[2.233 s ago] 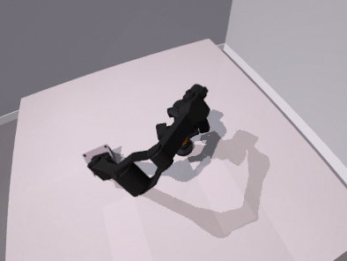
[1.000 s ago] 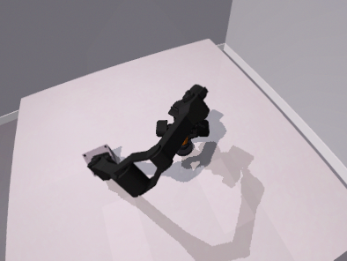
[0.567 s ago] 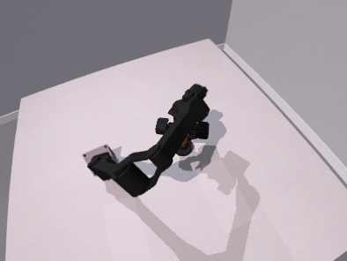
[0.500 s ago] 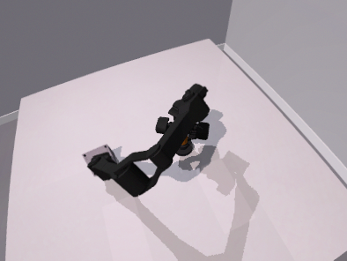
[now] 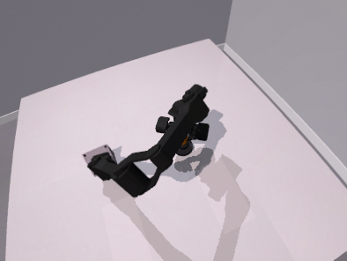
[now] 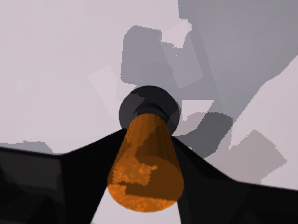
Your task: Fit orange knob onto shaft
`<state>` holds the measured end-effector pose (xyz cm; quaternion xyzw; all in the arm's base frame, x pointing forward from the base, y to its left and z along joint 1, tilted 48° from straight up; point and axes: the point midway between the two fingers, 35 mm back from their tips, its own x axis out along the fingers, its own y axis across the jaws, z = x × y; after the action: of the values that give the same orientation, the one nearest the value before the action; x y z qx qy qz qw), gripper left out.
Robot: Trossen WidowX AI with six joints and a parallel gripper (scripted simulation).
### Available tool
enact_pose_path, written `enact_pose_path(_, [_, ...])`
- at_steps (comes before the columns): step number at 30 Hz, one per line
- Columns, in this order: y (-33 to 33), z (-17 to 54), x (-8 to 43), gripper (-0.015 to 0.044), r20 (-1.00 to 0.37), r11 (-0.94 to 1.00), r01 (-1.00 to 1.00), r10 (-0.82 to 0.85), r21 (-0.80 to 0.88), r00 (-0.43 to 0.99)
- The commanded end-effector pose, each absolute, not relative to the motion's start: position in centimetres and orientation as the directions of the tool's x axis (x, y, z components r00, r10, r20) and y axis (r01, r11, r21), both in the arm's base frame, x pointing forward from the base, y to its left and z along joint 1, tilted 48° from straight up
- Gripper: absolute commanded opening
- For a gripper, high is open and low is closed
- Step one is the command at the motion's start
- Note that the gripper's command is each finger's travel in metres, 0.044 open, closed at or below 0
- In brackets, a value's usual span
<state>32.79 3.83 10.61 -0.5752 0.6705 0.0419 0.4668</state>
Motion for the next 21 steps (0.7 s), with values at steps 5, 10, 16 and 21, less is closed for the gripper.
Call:
enact_pose_path(5, [4.04,11.04,32.70,0.0000,-0.674,0.350,-0.794,-0.732,-0.497,0.100])
enact_pose_path(10, [4.11,11.03,32.85,0.0000,-0.674,0.445,-0.679,-0.732,-0.584,0.100])
enact_pose_path(16, [3.99,10.78,32.87,0.0000,-0.674,0.450,-0.671,-0.732,-0.589,0.100])
enact_pose_path(21, [3.78,10.60,32.80,0.0000,-0.674,0.450,-0.671,-0.732,-0.589,0.100])
